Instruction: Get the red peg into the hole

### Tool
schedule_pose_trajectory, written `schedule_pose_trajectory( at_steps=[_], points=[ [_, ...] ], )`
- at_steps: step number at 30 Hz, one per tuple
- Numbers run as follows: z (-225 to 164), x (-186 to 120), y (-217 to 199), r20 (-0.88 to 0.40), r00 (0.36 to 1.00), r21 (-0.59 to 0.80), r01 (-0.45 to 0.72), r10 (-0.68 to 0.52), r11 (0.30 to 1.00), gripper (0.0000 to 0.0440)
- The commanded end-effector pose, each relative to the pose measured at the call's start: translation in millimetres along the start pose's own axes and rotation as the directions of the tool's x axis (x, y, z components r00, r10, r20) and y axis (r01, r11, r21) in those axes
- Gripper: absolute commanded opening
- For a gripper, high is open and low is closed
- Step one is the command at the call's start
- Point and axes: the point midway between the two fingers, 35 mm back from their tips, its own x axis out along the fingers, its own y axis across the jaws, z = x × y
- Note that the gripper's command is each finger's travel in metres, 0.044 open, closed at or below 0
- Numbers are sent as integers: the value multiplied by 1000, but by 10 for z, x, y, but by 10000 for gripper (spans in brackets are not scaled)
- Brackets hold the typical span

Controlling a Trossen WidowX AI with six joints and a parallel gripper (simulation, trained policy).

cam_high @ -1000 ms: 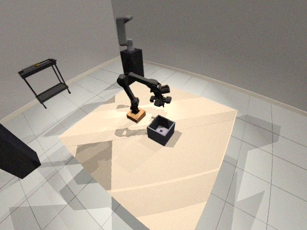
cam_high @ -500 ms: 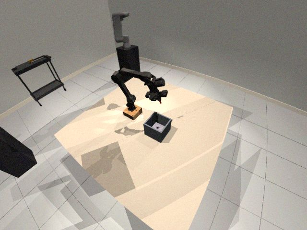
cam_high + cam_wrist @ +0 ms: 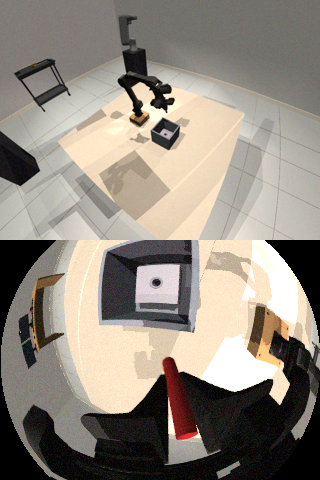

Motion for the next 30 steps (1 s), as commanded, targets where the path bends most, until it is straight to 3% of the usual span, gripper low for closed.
schedule_pose_trajectory(
  at_steps=[1,30],
  points=[
    [117,17,10,22,1000,5,21,-21,1000,0],
    [828,237,63,52,989,45,137,-140,990,0]
  ],
)
